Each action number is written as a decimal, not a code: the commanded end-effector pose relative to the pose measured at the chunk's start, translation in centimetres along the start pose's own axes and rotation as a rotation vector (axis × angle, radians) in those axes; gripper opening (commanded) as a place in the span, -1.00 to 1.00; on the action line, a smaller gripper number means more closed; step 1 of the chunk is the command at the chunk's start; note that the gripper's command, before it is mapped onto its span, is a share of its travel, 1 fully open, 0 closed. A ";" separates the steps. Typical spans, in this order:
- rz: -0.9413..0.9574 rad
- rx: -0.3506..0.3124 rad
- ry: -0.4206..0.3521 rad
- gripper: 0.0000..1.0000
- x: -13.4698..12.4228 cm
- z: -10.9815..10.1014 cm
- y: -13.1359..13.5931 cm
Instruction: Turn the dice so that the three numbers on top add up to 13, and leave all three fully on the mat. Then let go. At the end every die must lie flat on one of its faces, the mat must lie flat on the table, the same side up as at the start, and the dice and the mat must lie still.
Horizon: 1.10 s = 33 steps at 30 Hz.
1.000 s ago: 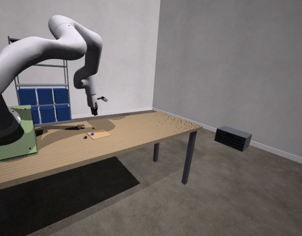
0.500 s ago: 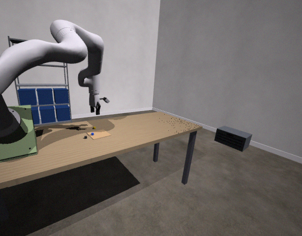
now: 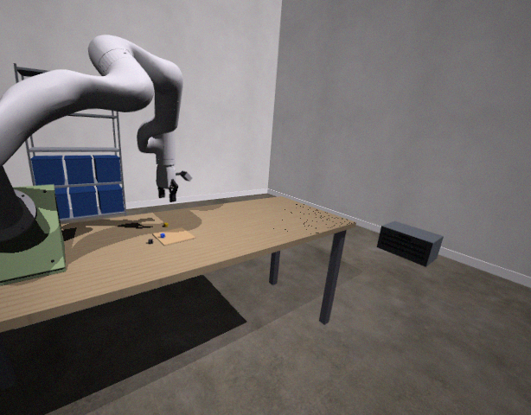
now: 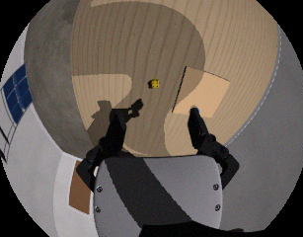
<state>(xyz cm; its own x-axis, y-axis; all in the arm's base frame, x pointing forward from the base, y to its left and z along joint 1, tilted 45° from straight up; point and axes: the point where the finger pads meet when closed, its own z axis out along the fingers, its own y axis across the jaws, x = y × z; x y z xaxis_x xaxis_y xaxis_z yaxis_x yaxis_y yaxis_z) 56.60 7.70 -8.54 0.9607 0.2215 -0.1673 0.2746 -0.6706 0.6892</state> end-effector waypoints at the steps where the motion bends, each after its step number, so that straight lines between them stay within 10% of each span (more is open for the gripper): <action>1: -0.090 0.001 0.001 1.00 0.0 0.1 0.0; 33: -1.264 -0.002 0.000 1.00 -0.5 2.0 0.0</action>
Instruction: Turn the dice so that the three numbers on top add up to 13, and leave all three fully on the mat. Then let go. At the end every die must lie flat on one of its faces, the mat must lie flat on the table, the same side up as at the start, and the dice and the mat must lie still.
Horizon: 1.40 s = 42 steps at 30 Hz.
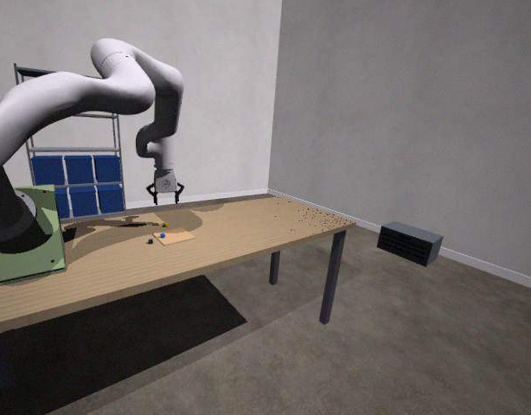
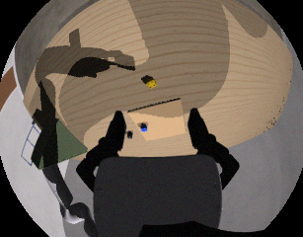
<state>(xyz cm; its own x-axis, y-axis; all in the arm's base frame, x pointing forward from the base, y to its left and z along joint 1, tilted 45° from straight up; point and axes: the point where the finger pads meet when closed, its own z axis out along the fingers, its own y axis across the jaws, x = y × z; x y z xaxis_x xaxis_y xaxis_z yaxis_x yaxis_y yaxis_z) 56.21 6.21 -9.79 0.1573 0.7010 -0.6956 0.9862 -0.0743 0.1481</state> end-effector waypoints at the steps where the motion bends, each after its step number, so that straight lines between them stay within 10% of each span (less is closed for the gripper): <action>1: -0.172 0.010 0.000 1.00 0.0 0.2 0.0; 42: -1.647 0.007 0.008 1.00 -0.3 2.6 -0.8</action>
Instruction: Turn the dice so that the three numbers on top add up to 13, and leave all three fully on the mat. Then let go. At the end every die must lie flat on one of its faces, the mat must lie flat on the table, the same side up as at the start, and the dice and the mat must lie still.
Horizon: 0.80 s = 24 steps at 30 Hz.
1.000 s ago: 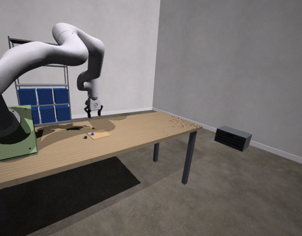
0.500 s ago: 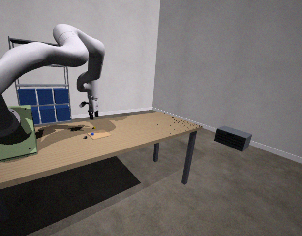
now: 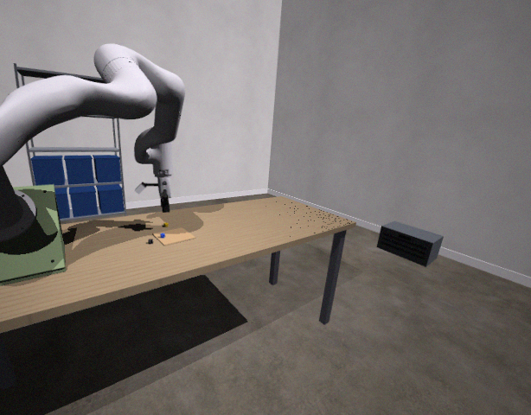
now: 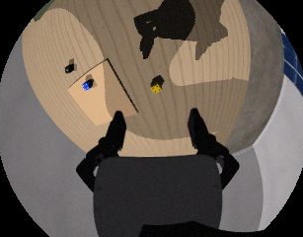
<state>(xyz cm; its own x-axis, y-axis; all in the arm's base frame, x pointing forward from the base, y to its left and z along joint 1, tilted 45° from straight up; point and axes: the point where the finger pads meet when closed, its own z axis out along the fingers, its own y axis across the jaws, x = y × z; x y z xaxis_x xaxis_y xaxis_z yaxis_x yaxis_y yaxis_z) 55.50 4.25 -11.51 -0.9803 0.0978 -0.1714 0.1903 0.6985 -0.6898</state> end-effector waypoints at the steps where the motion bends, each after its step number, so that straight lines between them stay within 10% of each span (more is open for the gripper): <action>1: -0.142 0.000 0.010 1.00 0.0 0.1 0.0; 15: -0.279 -0.001 0.010 1.00 0.1 0.3 0.0; 16: -0.279 -0.001 0.010 -0.38 0.1 0.3 0.0; 24: -0.279 -0.001 0.010 -0.38 0.1 0.3 0.0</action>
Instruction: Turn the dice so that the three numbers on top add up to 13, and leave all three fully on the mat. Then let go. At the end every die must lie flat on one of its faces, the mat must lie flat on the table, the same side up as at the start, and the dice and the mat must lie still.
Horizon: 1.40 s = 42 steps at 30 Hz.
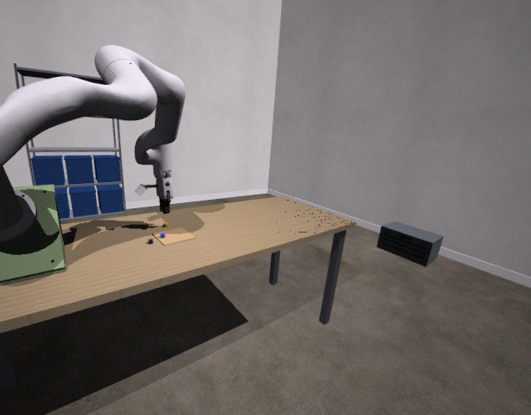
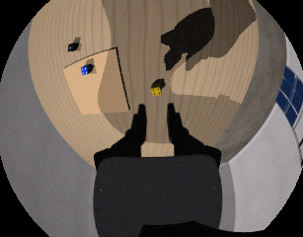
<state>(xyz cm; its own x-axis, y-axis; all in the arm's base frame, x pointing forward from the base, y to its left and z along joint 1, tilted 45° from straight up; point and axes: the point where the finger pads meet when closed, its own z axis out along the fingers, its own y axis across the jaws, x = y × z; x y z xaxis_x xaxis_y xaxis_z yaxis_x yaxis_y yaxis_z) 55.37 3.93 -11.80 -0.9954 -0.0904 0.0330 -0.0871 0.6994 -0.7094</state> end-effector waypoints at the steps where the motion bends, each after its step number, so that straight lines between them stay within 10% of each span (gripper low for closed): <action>1: 0.001 -0.001 -0.002 -0.38 -0.1 -0.1 0.0; 42: 0.000 0.000 -0.001 -0.38 -0.1 0.5 0.0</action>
<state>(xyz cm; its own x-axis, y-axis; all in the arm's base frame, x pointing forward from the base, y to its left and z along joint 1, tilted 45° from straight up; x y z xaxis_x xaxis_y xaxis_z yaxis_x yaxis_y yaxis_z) 55.39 3.64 -12.09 -0.9953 -0.0904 0.0336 -0.0874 0.6993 -0.7094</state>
